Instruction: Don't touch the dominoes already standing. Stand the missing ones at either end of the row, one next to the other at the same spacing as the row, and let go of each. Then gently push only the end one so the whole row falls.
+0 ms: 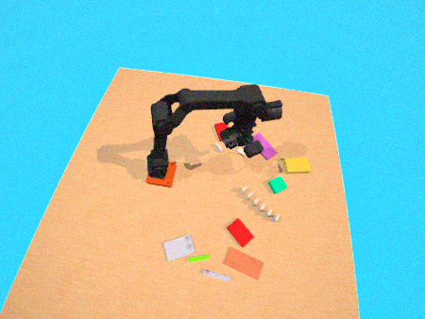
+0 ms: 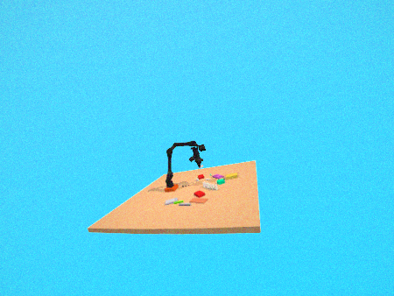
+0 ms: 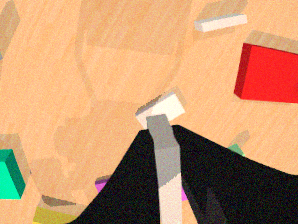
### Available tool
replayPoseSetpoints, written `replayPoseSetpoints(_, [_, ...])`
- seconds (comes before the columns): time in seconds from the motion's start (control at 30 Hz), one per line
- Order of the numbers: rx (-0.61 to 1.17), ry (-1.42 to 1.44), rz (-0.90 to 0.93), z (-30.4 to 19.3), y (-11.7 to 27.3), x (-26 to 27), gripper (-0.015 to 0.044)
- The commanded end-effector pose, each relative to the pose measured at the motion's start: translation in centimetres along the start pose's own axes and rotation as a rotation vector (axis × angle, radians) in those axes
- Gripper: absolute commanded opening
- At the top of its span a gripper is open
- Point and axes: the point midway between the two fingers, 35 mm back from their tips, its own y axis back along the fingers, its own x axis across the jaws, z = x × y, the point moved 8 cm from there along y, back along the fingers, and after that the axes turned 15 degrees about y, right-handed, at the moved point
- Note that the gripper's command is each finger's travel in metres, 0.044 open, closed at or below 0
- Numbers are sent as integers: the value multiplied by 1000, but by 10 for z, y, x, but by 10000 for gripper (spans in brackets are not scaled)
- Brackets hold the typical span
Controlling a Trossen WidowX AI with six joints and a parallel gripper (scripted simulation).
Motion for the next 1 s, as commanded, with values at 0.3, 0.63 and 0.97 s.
replayPoseSetpoints(0.3, [-10,951,1,77,8,37,23])
replayPoseSetpoints(0.63, [-15,1562,-4,128,8,47,23])
replayPoseSetpoints(0.97, [-17,2031,-11,164,7,48,23])
